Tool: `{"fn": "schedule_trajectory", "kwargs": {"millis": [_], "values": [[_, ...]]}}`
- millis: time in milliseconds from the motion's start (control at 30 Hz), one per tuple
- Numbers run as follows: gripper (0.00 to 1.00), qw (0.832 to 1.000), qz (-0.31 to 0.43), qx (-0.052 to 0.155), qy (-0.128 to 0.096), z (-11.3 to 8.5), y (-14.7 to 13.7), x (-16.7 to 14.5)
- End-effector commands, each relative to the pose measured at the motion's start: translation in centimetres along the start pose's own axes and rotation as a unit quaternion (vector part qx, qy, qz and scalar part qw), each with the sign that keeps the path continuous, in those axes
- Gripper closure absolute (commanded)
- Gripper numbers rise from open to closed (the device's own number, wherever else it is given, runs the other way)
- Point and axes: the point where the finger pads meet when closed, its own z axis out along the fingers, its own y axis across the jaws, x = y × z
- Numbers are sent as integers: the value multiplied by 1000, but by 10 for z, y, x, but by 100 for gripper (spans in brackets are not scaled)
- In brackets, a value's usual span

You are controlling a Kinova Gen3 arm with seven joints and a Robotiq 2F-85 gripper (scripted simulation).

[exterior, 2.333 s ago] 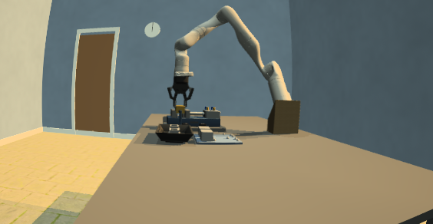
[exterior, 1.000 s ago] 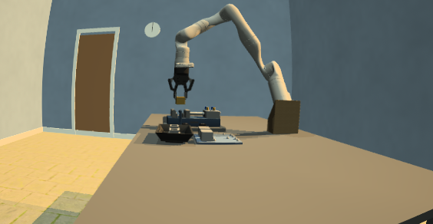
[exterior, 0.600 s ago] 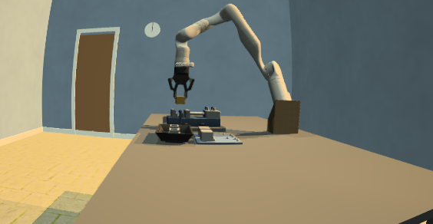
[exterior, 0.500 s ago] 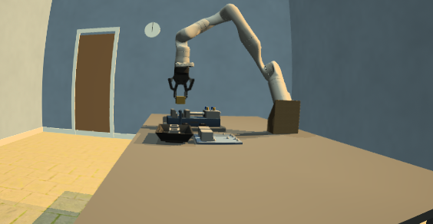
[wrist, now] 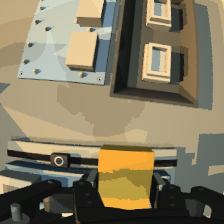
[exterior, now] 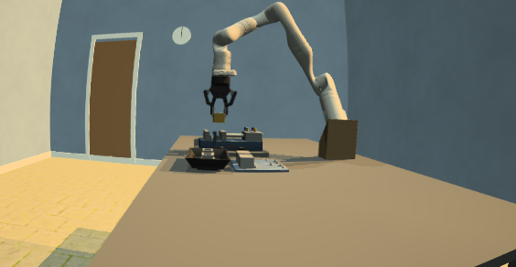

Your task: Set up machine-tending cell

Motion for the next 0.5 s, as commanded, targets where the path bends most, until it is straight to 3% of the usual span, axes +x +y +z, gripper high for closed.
{"fn": "schedule_trajectory", "kwargs": {"millis": [0, 400, 467], "values": [[100, 1000, -8, -4, -2, -3, -5, 27], [100, 1000, 5, -4, 2, -5, -57, 151], [100, 1000, 5, -4, 2, -5, -57, 151]]}}
